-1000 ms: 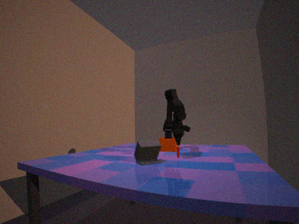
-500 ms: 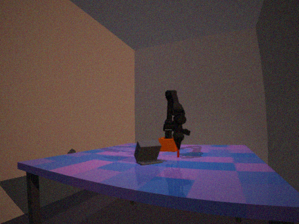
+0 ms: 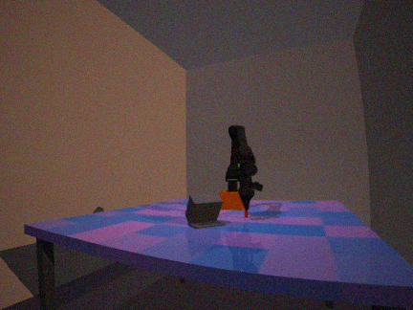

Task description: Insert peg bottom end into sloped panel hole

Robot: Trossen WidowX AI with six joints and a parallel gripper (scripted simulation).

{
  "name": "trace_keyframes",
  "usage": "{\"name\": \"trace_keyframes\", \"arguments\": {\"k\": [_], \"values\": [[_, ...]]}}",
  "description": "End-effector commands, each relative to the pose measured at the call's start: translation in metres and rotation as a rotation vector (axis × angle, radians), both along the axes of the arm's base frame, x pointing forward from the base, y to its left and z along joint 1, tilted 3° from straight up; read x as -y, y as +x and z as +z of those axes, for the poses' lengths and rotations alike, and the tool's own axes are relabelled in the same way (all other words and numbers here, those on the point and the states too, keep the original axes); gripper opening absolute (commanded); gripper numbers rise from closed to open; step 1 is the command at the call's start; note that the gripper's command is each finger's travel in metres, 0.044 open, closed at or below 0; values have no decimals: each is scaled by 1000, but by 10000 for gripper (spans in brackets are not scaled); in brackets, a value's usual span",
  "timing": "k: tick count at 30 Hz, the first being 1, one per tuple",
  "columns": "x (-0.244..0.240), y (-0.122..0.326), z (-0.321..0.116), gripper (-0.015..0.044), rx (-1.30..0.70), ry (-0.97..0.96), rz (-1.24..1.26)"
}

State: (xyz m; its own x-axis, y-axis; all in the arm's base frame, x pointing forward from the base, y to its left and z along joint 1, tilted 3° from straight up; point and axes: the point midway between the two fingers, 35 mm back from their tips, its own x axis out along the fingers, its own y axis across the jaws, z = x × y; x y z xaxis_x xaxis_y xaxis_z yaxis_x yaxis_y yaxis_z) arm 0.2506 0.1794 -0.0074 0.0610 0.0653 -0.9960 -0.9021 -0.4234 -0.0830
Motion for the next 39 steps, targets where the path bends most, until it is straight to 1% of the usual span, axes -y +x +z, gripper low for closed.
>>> {"name": "trace_keyframes", "arguments": {"k": [1,2,16,27,31,39], "values": [[1,-2,-4,440,-11,-5,3],[1,-2,-4,440,-11,-5,3],[0,0,-1,72,-1,-1,0],[0,0,-1,0,-1,-1,0],[0,0,8,0,-2,-1,0],[3,-2,50,0,-7,-3,2]]}}
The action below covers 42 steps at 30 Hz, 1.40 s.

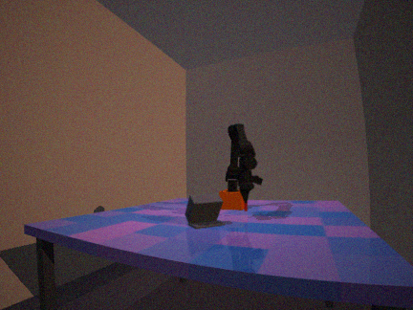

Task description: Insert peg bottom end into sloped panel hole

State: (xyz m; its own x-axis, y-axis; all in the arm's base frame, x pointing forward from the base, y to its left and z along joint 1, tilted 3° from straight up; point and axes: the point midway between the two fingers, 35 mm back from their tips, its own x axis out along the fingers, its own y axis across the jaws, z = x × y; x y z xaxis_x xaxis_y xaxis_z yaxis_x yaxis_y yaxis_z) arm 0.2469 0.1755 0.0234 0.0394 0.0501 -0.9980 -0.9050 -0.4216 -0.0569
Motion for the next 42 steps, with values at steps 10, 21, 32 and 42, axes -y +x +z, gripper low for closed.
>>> {"name": "trace_keyframes", "arguments": {"k": [10,21,32,42], "values": [[4,-2,48,0,10,12,-1],[8,3,46,0,-15,43,-136],[13,9,45,0,-45,76,-285],[18,14,43,0,-74,105,-421]]}}
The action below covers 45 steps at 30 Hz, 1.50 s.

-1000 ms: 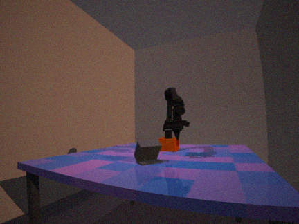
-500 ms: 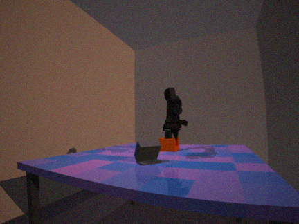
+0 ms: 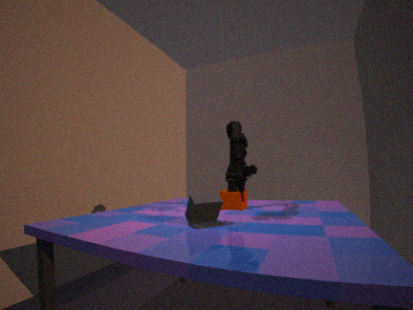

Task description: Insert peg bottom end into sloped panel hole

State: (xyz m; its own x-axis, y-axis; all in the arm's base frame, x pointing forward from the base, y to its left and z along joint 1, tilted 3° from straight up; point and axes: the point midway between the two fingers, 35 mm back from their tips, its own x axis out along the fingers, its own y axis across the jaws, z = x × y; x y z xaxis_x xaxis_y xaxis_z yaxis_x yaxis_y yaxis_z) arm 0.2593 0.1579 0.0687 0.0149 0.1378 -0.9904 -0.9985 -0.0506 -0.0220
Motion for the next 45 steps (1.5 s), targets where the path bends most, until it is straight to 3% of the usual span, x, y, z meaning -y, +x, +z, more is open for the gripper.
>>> {"name": "trace_keyframes", "arguments": {"k": [1,45], "values": [[1,2,-2,0,-17,12,-53],[25,26,-6,0,-168,141,-641]]}}
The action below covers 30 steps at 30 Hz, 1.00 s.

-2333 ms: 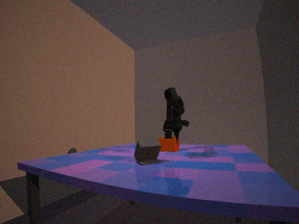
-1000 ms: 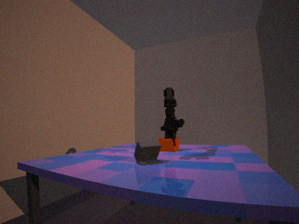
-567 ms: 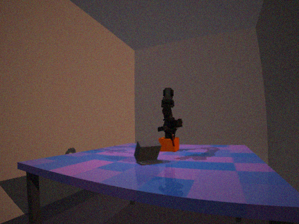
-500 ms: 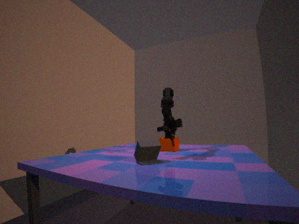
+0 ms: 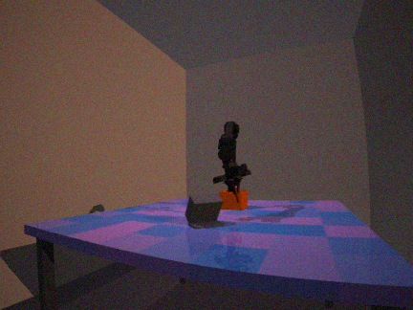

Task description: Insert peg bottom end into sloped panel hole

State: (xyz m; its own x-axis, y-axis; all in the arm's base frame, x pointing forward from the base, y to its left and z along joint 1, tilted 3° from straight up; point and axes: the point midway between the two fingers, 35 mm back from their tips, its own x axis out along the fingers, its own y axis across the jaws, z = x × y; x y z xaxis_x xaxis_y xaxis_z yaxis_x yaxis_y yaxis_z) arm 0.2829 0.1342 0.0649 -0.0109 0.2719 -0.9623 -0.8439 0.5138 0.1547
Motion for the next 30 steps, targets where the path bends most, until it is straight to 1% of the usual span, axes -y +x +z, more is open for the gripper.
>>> {"name": "trace_keyframes", "arguments": {"k": [1,30], "values": [[2,2,-2,0,-20,12,-52],[20,17,-3,0,-141,102,-430]]}}
